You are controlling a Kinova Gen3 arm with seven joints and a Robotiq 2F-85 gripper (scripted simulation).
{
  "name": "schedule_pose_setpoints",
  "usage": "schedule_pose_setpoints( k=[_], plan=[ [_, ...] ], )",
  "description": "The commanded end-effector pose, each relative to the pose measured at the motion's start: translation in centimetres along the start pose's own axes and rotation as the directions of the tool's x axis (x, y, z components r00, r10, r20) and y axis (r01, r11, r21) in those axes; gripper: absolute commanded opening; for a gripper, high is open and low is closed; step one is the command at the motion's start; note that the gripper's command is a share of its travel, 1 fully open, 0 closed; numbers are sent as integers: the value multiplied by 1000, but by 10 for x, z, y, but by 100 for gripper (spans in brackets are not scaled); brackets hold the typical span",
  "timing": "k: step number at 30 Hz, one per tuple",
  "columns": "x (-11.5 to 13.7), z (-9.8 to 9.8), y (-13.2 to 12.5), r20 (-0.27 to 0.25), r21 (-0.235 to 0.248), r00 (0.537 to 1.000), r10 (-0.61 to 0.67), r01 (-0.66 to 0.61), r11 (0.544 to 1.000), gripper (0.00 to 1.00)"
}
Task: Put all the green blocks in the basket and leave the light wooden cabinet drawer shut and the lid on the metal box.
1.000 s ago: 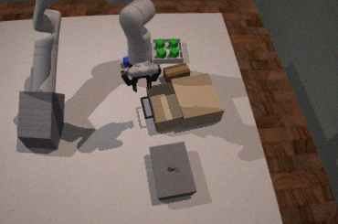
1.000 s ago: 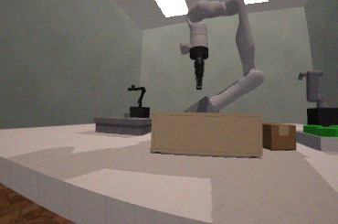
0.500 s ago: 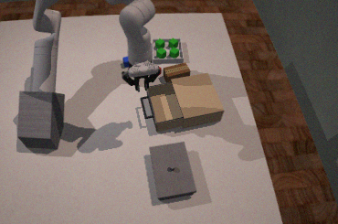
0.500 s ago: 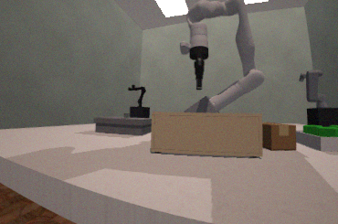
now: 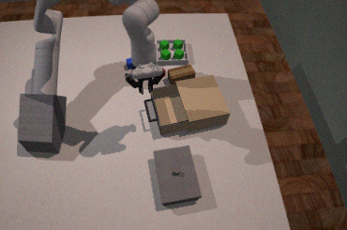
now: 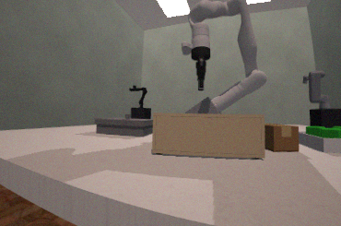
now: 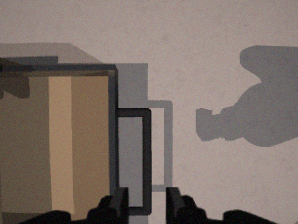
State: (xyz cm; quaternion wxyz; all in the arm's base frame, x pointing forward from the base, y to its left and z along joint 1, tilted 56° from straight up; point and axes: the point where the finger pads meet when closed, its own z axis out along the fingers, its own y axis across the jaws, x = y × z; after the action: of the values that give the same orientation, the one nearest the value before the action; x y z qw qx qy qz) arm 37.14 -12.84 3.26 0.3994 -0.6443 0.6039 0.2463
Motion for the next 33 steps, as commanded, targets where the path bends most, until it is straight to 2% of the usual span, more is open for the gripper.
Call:
schedule_pose_setpoints(
  k=[1, 17, 33],
  plan=[
    [0, -1, 0, -1, 1, 1000, 0, 0, 1000, 30],
    [0, 8, 0, -2, 1, 1000, 0, 0, 1000, 30],
    [1, 46, 0, -2, 1, 1000, 0, 0, 1000, 30]
  ],
)
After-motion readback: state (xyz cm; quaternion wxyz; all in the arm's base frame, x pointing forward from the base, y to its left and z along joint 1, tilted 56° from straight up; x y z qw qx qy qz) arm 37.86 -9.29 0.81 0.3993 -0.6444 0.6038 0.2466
